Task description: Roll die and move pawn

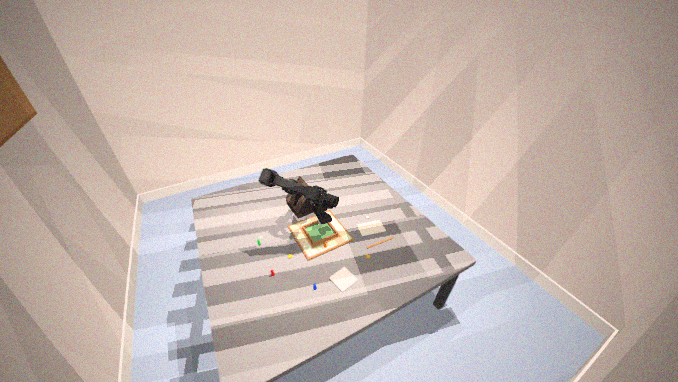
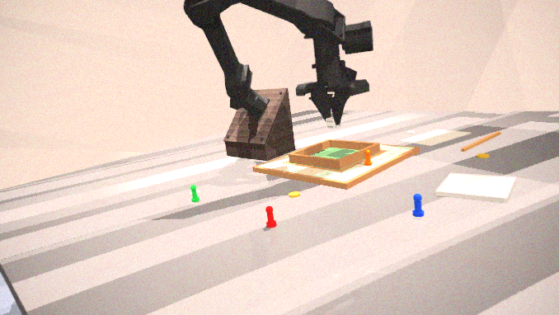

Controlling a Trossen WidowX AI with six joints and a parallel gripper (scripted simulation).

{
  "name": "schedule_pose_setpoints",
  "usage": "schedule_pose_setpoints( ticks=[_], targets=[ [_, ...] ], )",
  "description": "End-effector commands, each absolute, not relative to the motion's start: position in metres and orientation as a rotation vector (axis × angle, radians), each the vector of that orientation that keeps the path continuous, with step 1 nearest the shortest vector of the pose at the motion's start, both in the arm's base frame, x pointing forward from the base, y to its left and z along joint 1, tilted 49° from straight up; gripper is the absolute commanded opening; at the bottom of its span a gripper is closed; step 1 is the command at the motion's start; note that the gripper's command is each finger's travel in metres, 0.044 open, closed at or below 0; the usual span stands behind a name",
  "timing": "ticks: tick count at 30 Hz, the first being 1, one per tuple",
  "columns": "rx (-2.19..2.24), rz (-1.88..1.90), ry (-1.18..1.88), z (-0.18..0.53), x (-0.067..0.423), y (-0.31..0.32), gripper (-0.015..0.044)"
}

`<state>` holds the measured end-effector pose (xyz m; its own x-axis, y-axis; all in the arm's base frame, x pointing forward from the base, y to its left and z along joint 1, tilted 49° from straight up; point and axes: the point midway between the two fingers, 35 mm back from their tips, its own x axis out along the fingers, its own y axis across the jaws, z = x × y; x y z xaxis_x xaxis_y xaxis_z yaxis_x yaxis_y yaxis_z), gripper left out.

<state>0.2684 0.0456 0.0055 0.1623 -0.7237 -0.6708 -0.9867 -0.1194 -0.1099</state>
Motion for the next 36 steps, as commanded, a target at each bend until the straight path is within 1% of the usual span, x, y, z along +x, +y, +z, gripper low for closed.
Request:
schedule_pose_setpoints(
  ticks=[1,6,15,22,32,36],
  targets=[
    [-1.956,0.676,1.612,0.012,0.27,0.038,0.0],
    [-1.936,0.698,1.613,0.011,0.27,0.037,0.0],
    [-1.684,0.966,1.542,0.0,0.262,0.03,0.0],
    [-1.517,1.134,1.395,-0.004,0.259,0.028,0.0],
    [-1.361,1.274,1.089,-0.005,0.259,0.027,0.0],
    [-1.355,1.279,1.066,-0.002,0.26,0.027,0.0]
  ],
)
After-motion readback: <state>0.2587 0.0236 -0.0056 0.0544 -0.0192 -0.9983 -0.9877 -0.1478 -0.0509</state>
